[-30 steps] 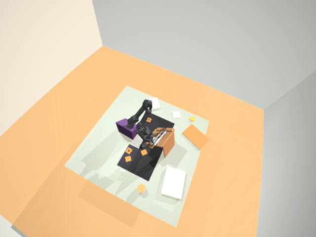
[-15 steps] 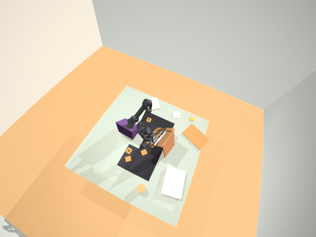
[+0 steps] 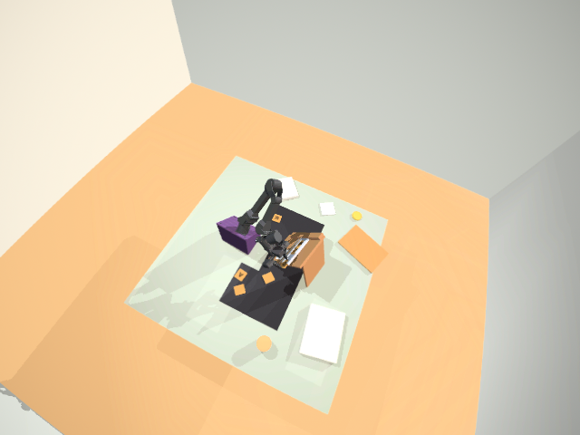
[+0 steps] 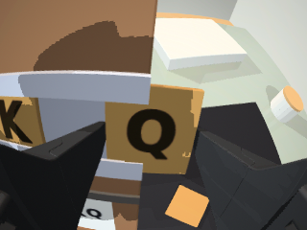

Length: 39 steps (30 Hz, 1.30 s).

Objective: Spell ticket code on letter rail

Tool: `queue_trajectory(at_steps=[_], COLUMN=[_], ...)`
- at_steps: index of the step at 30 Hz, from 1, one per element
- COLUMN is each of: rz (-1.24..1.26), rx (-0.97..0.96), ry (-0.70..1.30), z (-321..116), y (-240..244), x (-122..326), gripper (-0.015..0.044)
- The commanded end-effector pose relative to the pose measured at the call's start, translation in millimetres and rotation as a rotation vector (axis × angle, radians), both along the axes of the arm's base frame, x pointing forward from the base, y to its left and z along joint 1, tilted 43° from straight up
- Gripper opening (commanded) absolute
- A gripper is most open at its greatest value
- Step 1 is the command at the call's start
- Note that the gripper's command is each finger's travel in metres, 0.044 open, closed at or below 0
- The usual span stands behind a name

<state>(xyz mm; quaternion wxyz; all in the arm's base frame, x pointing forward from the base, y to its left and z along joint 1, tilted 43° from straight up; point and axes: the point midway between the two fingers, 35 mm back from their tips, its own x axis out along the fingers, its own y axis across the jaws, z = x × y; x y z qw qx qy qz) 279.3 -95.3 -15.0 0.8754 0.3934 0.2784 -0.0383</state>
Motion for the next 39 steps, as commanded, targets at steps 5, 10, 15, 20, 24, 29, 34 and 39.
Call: queue_trajectory(at_steps=[5,10,15,20,24,29,34,39], rz=[-0.005,-0.005,-0.005,-0.005,-0.005,-0.005,-0.005,-0.005], rx=[0.001,0.001,0.001,0.001,0.002,0.002,0.002,0.002], ry=[0.001,0.001,0.001,0.001,0.001,0.001,0.001,0.001], z=[2.7,4.2,5.9,7.4,8.6,10.1,11.7,13.2], y=[2.1,3.6,5.2,6.7,8.0,9.6,11.2,12.7], x=[0.9,1.6,2.3,3.0,3.6,4.2,4.9,5.6], gripper=[0.0000,0.0000,0.0000,0.0000,0.0000,0.0000,0.0000,0.0000])
